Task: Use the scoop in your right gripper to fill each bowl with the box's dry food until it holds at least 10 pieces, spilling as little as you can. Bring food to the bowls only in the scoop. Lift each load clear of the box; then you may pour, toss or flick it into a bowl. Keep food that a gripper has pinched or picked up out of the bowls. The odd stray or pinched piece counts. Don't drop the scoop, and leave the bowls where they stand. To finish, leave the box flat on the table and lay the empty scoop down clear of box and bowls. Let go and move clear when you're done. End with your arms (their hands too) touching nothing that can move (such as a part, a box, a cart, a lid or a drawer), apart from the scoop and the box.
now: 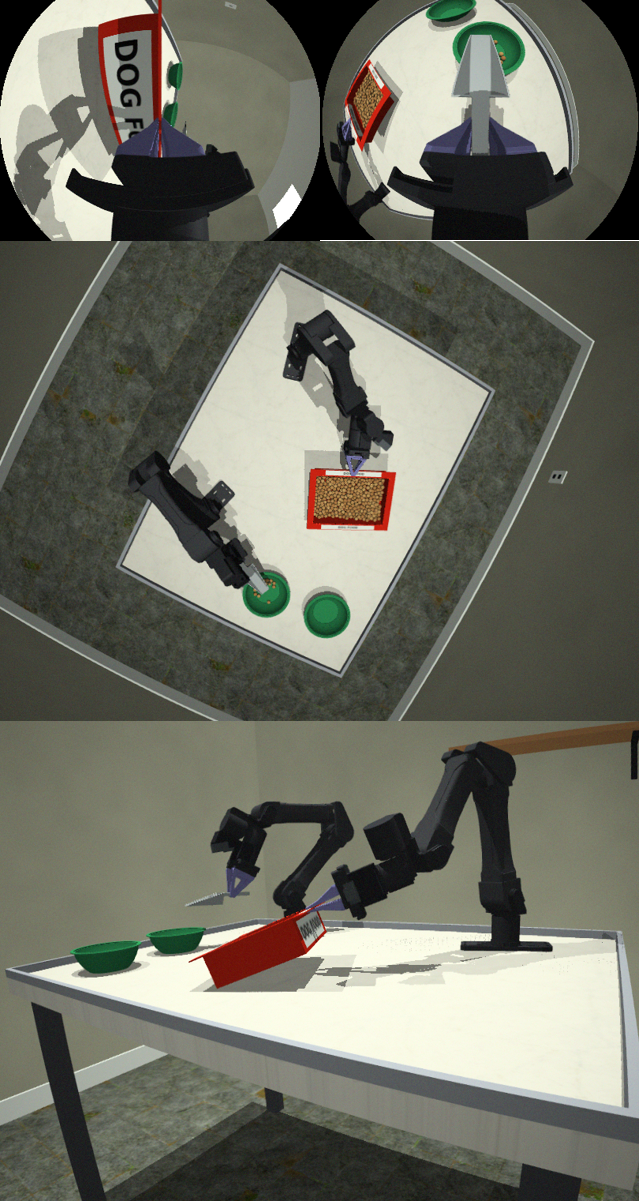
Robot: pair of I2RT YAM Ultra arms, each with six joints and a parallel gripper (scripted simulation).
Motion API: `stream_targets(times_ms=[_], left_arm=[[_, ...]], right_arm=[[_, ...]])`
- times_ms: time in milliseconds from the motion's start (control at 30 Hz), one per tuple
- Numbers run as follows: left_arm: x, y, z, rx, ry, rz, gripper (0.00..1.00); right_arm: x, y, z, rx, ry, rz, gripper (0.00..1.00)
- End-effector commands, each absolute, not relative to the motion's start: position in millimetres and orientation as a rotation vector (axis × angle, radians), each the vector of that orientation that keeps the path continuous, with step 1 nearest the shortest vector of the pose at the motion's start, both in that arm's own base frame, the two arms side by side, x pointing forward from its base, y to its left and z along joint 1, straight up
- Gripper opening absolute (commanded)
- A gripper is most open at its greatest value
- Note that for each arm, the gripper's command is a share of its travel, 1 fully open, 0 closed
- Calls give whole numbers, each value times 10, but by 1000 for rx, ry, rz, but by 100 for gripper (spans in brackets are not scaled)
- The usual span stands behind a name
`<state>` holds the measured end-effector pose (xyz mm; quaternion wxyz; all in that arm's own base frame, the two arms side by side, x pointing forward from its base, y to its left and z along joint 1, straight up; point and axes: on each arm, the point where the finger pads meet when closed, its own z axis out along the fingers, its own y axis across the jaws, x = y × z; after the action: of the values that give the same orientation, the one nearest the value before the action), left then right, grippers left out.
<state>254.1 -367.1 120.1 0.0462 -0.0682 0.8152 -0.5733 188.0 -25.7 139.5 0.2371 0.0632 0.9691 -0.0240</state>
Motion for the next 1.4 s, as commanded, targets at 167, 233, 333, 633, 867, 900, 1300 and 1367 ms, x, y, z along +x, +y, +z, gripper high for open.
stream_targets(times_ms=[167, 233, 333, 633, 867, 900, 1300, 1367], left_arm=[[2709, -3756, 1735, -100, 2304, -1811, 0], [2709, -3756, 1735, -100, 2304, -1811, 0], [2709, -3756, 1735, -100, 2304, -1811, 0], [2709, -3756, 1735, -100, 2304, -1811, 0], [2709, -3756, 1735, -100, 2304, -1811, 0], [2709, -3756, 1735, -100, 2304, -1811, 0], [2709, -3756, 1735, -100, 2304, -1811, 0], [2709, -3756, 1735, -100, 2304, -1811, 0]], right_arm=[[2112, -6, 1694, -8, 2685, -33, 0], [2188, 90, 1732, -67, 2700, -21, 0], [2286, 272, 1801, -164, 2714, 18, 0], [2470, 745, 1892, -421, 2772, 43, 0], [2566, 1065, 1937, -557, 2771, 75, 0], [2568, 1120, 1934, -585, 2777, 76, 0], [2605, 1673, 1933, -830, 2785, 67, 0], [2610, 1812, 1891, -886, 2788, 68, 0]])
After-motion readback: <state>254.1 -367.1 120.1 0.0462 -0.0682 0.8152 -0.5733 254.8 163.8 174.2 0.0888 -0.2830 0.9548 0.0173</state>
